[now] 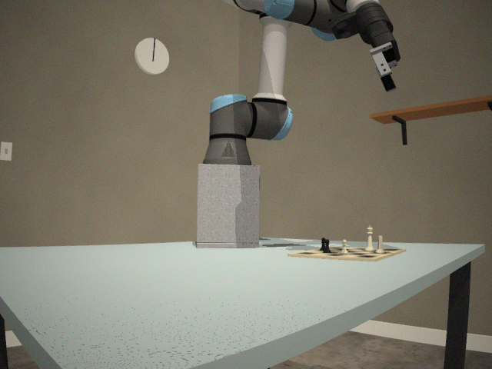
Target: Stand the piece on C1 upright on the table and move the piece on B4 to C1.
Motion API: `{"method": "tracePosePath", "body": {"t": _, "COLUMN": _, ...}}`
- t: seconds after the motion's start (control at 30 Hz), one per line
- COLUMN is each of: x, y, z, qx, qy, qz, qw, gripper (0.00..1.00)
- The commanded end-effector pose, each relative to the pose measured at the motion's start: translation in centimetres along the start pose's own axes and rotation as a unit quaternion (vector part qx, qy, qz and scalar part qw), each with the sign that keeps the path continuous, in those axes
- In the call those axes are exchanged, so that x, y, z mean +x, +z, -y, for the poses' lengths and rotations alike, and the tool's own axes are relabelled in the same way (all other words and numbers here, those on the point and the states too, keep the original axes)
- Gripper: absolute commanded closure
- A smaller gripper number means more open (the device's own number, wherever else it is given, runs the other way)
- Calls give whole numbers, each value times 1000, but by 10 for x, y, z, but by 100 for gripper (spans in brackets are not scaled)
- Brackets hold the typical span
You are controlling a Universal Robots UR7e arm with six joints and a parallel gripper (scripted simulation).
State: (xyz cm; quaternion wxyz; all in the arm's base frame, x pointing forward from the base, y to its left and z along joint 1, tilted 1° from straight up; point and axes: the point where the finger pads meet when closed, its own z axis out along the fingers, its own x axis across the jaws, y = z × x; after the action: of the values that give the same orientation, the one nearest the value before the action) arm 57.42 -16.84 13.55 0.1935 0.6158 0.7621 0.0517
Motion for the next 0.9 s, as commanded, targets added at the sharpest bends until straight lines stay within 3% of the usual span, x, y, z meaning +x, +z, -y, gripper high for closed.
{"method": "tracePosePath", "body": {"t": 0.0, "x": 48, "y": -34, "z": 17, "qx": 41, "qy": 30, "qz": -37, "qw": 998, "gripper": 0}}
{"method": "tracePosePath", "body": {"t": 0.1, "x": 60, "y": -42, "z": 22, "qx": 51, "qy": 37, "qz": -45, "qw": 997, "gripper": 0}}
{"method": "tracePosePath", "body": {"t": 0.17, "x": 84, "y": -59, "z": 34, "qx": 73, "qy": 51, "qz": -59, "qw": 994, "gripper": 0}}
{"method": "tracePosePath", "body": {"t": 0.23, "x": 84, "y": -59, "z": 34, "qx": 73, "qy": 51, "qz": -59, "qw": 994, "gripper": 0}}
{"method": "tracePosePath", "body": {"t": 0.3, "x": 108, "y": -77, "z": 48, "qx": 96, "qy": 65, "qz": -72, "qw": 991, "gripper": 0}}
{"method": "tracePosePath", "body": {"t": 0.4, "x": 120, "y": -86, "z": 55, "qx": 108, "qy": 71, "qz": -78, "qw": 989, "gripper": 0}}
{"method": "tracePosePath", "body": {"t": 0.47, "x": 143, "y": -104, "z": 71, "qx": 133, "qy": 84, "qz": -88, "qw": 984, "gripper": 0}}
{"method": "tracePosePath", "body": {"t": 0.67, "x": 176, "y": -133, "z": 98, "qx": 171, "qy": 102, "qz": -100, "qw": 975, "gripper": 0}}
{"method": "tracePosePath", "body": {"t": 0.73, "x": 169, "y": -119, "z": 101, "qx": 193, "qy": 133, "qz": -112, "qw": 966, "gripper": 0}}
{"method": "tracePosePath", "body": {"t": 0.8, "x": 169, "y": -119, "z": 101, "qx": 193, "qy": 133, "qz": -112, "qw": 966, "gripper": 0}}
{"method": "tracePosePath", "body": {"t": 0.87, "x": 159, "y": -101, "z": 102, "qx": 214, "qy": 167, "qz": -126, "qw": 954, "gripper": 0}}
